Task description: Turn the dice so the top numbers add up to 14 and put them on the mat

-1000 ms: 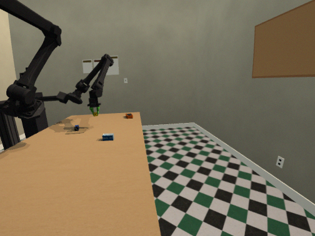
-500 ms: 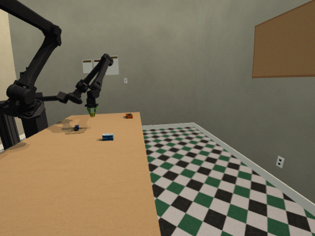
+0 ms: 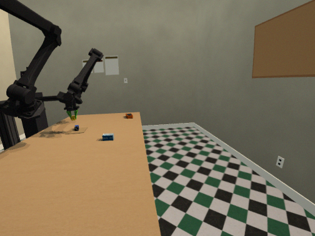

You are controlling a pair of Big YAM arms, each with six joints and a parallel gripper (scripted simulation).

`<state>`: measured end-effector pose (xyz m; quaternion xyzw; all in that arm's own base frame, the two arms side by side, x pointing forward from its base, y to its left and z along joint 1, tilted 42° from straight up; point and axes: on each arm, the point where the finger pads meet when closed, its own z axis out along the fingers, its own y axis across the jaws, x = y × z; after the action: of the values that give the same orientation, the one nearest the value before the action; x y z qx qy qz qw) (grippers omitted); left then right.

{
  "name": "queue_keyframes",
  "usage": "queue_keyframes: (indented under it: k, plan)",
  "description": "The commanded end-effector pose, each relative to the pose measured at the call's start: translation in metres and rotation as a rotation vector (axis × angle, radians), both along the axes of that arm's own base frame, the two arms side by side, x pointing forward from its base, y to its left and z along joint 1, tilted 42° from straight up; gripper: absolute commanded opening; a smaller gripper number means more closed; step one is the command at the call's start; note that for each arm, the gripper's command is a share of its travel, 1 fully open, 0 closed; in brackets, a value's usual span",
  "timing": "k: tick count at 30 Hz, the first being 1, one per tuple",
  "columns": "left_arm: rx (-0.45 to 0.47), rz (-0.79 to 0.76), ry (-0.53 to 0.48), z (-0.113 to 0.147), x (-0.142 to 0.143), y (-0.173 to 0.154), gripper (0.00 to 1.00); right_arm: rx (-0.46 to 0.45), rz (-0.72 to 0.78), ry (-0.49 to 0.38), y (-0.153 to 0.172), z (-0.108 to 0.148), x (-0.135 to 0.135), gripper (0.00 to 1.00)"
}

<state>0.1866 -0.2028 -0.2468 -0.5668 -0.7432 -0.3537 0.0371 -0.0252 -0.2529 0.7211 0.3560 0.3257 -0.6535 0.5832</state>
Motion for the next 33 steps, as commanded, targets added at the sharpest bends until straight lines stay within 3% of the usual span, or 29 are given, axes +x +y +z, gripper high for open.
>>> queue_keyframes:
  k: [1, 4, 7, 20, 33]
  plan:
    - [-0.069, 0.090, -0.065, 0.010, 0.020, -0.023, 0.26, -0.053, -0.001, -0.005, 0.020, 0.014, -0.001, 1.00]
    - [-0.070, 0.056, -0.063, 0.009, 0.012, -0.029, 0.26, -0.053, -0.001, -0.005, 0.020, 0.014, -0.001, 1.00]
    - [-0.031, 0.057, -0.048, 0.005, 0.005, -0.012, 0.26, -0.053, -0.001, -0.005, 0.020, 0.014, -0.001, 1.00]
    - [-0.025, 0.072, -0.039, -0.018, 0.018, 0.014, 0.26, -0.053, -0.001, -0.005, 0.020, 0.014, -0.001, 1.00]
    - [-0.039, 0.073, -0.048, -0.064, 0.042, 0.040, 0.26, -0.053, -0.001, -0.005, 0.020, 0.014, -0.001, 1.00]
